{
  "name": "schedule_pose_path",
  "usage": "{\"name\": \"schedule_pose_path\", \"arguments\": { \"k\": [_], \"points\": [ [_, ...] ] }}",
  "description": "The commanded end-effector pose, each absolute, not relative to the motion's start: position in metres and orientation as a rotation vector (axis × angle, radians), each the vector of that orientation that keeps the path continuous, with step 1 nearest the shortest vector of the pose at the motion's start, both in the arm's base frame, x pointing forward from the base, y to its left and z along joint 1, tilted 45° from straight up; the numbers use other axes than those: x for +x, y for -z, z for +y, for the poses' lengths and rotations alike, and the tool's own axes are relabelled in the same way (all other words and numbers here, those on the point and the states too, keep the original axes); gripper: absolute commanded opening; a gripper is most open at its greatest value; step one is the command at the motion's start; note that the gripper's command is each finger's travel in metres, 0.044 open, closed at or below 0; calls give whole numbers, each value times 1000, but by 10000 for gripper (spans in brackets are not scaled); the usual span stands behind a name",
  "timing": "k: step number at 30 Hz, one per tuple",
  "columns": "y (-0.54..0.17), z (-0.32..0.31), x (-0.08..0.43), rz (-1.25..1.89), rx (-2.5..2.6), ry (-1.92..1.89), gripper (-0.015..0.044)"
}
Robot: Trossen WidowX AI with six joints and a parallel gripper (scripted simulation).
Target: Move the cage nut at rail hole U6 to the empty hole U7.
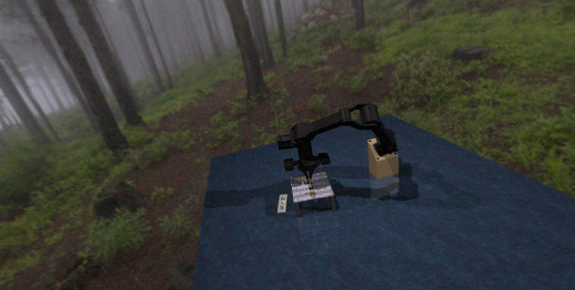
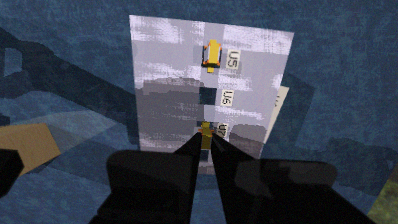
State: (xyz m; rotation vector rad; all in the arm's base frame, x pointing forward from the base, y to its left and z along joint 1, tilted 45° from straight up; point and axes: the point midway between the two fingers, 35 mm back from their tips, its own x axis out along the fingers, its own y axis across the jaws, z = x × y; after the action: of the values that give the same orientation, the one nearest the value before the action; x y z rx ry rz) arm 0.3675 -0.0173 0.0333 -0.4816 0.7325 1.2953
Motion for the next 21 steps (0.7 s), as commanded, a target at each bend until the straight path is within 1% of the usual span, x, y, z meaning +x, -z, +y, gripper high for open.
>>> {"name": "schedule_pose_path", "arguments": {
  "k": [1,21],
  "points": [
    [-33,-18,368,734,-486,-1299,25],
    [-33,-18,369,728,-493,-1281,25]
  ]
}}
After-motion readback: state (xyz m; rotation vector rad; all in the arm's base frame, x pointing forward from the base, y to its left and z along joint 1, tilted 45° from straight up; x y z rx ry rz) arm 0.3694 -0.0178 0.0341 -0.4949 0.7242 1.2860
